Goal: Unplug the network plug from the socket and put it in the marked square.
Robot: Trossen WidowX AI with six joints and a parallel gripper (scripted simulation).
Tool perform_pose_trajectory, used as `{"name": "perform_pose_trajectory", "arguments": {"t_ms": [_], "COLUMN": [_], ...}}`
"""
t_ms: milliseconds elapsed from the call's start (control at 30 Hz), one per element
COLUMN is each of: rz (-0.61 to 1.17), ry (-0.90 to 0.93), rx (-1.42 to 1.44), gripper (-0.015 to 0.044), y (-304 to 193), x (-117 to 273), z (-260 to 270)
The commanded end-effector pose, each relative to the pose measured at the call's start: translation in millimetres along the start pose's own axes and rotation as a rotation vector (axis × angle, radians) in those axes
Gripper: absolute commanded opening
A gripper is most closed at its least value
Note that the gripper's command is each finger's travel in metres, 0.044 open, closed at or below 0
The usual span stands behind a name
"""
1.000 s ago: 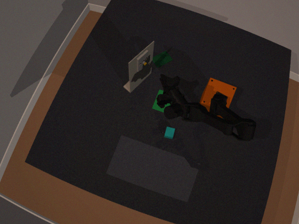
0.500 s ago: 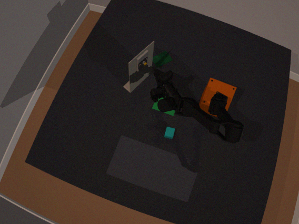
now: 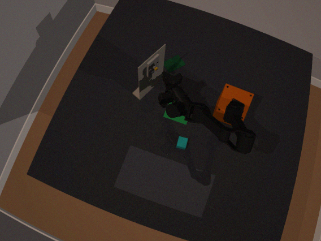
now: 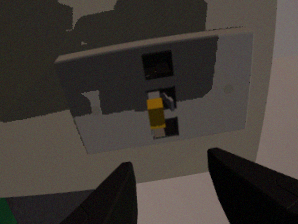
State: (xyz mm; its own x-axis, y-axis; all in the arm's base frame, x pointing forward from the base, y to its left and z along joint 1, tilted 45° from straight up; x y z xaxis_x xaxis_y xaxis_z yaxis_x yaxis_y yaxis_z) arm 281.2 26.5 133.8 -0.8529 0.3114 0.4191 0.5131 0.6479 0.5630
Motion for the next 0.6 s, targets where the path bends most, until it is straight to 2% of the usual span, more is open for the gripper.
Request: {"name": "perform_pose_trajectory", "arguments": {"t_ms": [0, 567], "rz": [0.001, -0.001], "ry": [0.001, 0.0], "rx": [0.0, 0.001], "gripper": [0.0156, 0.0156], "y": [1.7, 7.1], "x": [-5.5, -24.9], "z": [-0.5, -0.5]}}
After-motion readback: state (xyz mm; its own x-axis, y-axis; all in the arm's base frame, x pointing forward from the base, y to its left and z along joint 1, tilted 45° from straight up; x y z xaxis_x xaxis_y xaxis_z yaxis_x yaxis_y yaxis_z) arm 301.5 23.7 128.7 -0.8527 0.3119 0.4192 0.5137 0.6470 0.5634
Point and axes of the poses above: the point midway between the two fingers, 35 mm back from their tips, its own x axis back along the fingers, its own z axis across the jaws, y = z × x, the point moved 7 cm from there along x, back along the fingers, and after that the axes turned 1 degree about x, right-handed, at the moved point
